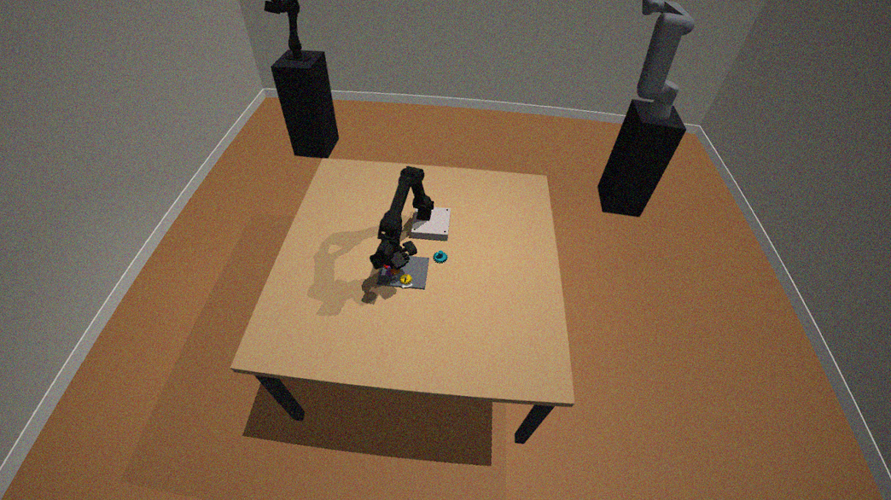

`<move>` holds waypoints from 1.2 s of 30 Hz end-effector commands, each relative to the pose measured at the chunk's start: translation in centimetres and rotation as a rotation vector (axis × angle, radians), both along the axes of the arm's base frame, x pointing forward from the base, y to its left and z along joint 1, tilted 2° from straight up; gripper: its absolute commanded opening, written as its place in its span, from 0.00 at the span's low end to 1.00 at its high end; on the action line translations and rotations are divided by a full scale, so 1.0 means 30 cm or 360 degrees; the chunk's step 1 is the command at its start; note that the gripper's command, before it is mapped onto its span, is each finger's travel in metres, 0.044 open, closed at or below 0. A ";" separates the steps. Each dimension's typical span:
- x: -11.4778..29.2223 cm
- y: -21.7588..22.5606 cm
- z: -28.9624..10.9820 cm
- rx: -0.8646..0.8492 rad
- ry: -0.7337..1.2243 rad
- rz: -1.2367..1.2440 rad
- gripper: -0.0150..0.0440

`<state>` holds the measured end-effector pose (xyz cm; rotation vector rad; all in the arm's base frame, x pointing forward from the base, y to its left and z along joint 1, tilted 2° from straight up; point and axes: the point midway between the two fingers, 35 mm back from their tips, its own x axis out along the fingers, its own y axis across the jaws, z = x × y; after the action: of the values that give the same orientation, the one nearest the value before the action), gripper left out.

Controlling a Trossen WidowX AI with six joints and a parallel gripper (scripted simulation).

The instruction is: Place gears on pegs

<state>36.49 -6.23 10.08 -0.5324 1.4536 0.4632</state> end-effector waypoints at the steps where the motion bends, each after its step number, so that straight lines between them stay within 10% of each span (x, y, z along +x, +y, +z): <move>1: 0.001 0.002 0.001 -0.0004 0.0001 0.0152 0.25; 36: 0.008 -0.002 -0.090 -0.0044 0.0013 0.0720 0.25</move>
<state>36.71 -6.33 7.69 -0.9103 1.3416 0.8172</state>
